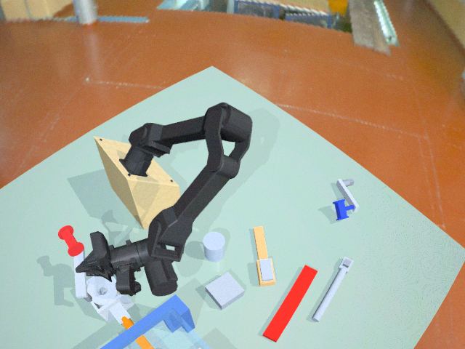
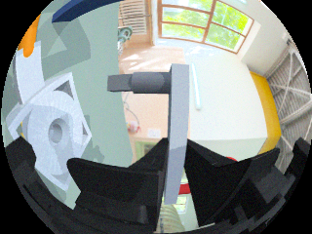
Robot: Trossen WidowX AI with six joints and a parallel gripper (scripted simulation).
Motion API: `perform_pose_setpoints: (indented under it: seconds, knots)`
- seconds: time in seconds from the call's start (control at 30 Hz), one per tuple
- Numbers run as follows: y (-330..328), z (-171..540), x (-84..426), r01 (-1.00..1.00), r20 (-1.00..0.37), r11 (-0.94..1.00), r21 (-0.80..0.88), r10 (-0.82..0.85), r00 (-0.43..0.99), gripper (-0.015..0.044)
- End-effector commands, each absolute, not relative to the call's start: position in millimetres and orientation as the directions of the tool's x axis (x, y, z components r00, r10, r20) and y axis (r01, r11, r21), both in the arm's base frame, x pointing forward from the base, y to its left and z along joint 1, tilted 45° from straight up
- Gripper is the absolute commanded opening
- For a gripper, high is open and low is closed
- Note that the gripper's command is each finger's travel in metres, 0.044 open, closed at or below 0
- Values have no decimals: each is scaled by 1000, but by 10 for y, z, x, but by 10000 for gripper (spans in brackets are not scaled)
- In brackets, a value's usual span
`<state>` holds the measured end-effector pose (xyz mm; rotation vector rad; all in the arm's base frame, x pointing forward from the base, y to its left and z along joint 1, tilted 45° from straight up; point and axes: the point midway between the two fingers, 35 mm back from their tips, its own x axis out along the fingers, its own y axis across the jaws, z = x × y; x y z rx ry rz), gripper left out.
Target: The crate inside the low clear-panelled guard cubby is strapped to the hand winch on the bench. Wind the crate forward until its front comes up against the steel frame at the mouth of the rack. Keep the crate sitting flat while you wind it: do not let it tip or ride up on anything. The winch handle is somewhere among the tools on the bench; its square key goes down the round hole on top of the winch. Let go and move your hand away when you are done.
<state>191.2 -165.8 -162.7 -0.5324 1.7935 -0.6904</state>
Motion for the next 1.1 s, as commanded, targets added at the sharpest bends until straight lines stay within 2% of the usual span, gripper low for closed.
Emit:
perform_pose_setpoints:
  seconds: [0.0, 0.27, 1.07]
  knots:
    - [-1595, -1598, 1860, -24, -691, 732, -681, -653, -311, 0]
    - [-1315, -1447, 1582, -26, -690, 733, -680, -652, -314, 0]
    - [-1184, -1647, 1539, -9, -675, 711, -703, -672, -304, 0]
